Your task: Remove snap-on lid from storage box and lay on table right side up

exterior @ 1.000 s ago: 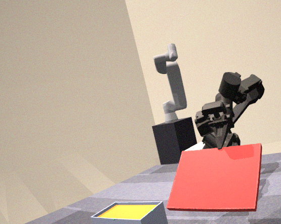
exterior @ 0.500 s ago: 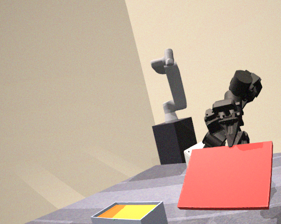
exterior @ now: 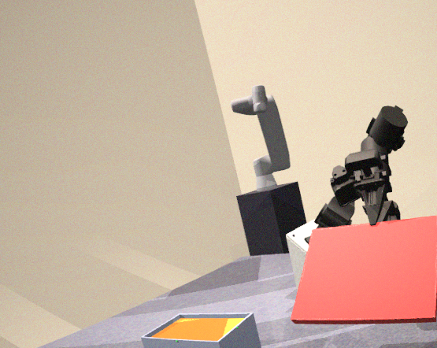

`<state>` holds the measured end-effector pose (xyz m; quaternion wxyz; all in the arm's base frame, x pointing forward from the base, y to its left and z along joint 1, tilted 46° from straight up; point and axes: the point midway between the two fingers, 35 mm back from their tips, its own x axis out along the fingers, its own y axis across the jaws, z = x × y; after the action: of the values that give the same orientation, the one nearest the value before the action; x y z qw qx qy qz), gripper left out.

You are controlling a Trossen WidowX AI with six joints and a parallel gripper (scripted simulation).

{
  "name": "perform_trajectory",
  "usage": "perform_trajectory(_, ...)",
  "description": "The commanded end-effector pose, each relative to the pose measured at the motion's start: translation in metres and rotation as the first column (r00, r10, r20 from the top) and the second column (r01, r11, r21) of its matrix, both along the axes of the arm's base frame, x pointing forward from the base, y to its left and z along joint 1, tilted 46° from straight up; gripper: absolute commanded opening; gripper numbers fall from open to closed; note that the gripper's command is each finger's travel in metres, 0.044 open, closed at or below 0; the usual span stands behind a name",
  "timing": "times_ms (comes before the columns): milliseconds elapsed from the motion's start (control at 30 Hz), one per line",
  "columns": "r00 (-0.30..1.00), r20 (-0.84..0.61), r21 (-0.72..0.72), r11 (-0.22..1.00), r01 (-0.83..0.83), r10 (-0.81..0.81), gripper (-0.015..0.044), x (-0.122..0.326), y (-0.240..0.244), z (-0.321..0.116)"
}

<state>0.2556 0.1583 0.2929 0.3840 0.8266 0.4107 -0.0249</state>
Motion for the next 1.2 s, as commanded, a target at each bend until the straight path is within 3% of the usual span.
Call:
perform_trajectory(0,1.0,0.005,0.005,1.0,0.012,-0.012,0.0,0.0,0.0,0.003)
perform_trajectory(1167,1.0,0.005,0.007,1.0,0.012,-0.012,0.0,-0.003,0.02,-0.022)
